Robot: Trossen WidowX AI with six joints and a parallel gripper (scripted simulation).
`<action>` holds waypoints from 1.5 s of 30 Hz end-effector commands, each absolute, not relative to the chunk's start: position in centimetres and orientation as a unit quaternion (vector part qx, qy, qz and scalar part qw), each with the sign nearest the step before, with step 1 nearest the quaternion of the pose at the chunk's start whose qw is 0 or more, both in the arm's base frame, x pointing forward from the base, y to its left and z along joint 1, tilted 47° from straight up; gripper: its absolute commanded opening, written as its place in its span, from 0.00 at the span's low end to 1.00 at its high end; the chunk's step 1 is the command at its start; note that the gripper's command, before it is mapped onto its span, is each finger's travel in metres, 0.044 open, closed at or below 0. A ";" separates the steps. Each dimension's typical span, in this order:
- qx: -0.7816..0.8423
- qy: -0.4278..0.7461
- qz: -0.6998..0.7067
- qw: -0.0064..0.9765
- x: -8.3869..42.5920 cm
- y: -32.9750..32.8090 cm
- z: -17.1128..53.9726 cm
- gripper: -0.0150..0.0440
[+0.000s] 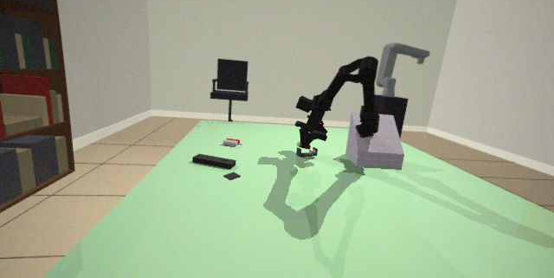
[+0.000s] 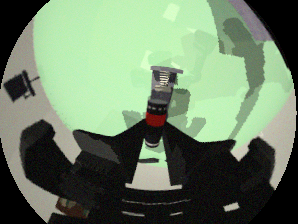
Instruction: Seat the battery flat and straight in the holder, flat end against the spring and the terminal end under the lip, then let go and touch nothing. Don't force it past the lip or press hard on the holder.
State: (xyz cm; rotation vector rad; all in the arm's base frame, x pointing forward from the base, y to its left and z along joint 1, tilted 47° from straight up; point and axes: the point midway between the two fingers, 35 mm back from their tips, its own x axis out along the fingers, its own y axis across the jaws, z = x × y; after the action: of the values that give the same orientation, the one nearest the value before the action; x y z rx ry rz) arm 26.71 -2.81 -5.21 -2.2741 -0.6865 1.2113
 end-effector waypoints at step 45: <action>-0.868 -0.205 0.367 0.263 25.8 -1.4 -6.2 0.39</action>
State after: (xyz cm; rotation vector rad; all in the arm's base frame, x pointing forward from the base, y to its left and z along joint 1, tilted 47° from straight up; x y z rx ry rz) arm 26.17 -1.82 -6.22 -2.3535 -0.5624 0.9926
